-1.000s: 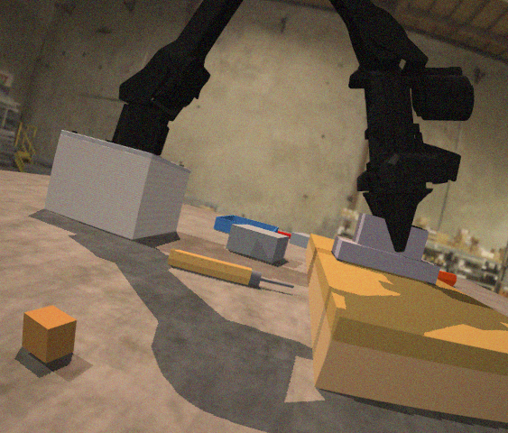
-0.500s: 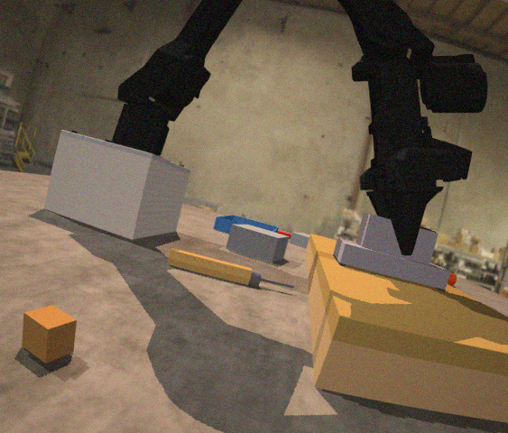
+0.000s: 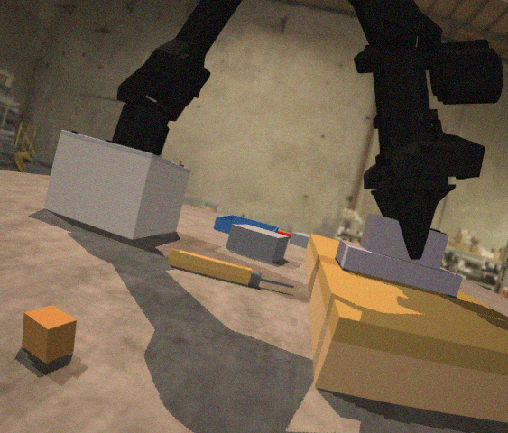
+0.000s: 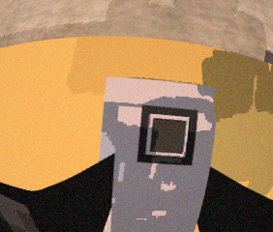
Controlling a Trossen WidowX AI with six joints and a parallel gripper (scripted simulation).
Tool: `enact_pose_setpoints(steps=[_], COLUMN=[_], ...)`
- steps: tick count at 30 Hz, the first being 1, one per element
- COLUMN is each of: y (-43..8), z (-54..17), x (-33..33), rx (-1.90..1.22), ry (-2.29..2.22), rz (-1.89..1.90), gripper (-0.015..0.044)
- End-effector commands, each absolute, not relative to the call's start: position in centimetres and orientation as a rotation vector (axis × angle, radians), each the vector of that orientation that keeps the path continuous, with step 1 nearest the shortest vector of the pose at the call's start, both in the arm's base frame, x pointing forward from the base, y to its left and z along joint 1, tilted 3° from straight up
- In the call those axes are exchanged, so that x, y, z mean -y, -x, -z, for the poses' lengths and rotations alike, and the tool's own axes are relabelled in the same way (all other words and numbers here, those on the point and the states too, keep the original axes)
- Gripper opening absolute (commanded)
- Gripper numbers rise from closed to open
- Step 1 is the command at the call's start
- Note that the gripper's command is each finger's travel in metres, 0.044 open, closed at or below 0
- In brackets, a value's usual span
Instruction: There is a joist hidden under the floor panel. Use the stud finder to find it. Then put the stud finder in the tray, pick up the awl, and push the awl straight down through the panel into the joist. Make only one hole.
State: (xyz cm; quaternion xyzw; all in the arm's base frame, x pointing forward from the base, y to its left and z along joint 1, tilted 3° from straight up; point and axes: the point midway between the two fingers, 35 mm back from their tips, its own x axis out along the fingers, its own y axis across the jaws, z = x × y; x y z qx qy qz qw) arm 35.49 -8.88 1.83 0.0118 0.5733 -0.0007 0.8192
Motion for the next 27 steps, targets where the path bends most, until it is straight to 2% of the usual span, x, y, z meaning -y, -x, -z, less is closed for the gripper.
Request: enact_pose_setpoints(steps=[1,27], y=[-35.6,-35.5], z=[-1.7,-1.7], x=[9.7,14.9], rx=[-1.224,-1.224], ry=[-0.024,-0.019], rz=[0.001,0.004], gripper=[0.0,0.0])
